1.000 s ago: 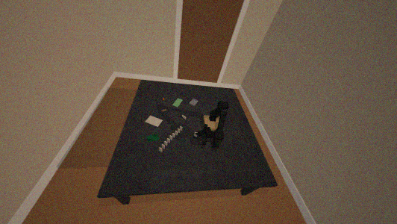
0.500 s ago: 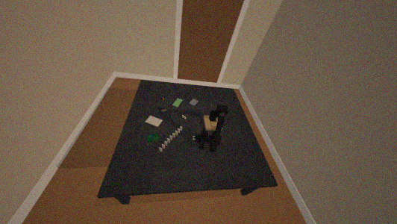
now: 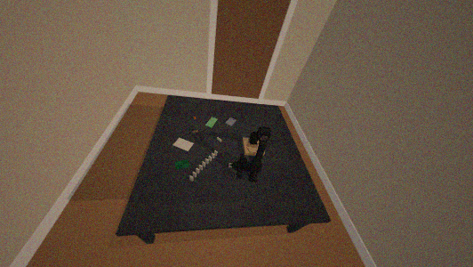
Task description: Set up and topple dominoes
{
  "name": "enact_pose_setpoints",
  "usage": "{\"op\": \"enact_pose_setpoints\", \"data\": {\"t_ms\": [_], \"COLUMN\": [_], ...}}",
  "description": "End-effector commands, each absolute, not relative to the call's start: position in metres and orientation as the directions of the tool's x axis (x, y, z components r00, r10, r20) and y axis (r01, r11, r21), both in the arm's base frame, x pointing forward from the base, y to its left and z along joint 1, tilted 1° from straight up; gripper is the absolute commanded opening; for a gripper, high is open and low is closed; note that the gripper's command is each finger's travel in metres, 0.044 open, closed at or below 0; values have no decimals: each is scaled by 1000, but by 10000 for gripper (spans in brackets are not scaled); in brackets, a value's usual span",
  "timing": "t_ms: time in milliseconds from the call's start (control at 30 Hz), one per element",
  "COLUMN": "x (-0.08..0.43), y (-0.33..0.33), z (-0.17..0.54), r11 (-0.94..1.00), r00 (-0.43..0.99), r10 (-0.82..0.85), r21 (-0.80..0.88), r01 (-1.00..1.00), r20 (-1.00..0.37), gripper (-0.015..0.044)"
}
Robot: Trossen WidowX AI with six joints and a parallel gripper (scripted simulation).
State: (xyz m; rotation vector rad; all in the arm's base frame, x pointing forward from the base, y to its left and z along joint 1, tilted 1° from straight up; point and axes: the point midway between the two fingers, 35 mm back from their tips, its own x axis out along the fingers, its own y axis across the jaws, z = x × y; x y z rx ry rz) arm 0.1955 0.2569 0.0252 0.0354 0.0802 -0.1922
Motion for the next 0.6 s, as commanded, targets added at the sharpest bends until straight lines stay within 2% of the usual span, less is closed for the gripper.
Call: {"op": "enact_pose_setpoints", "data": {"t_ms": [0, 467, 567], "x": [196, 196, 195], "y": [256, 256, 257], "z": [25, 27, 57], "r11": [981, 981, 981], "r00": [979, 979, 979], "r10": [-189, -189, -189], "r21": [21, 21, 25], "r01": [191, 191, 192], "r20": [-78, -78, -81], "gripper": [73, 440, 440]}}
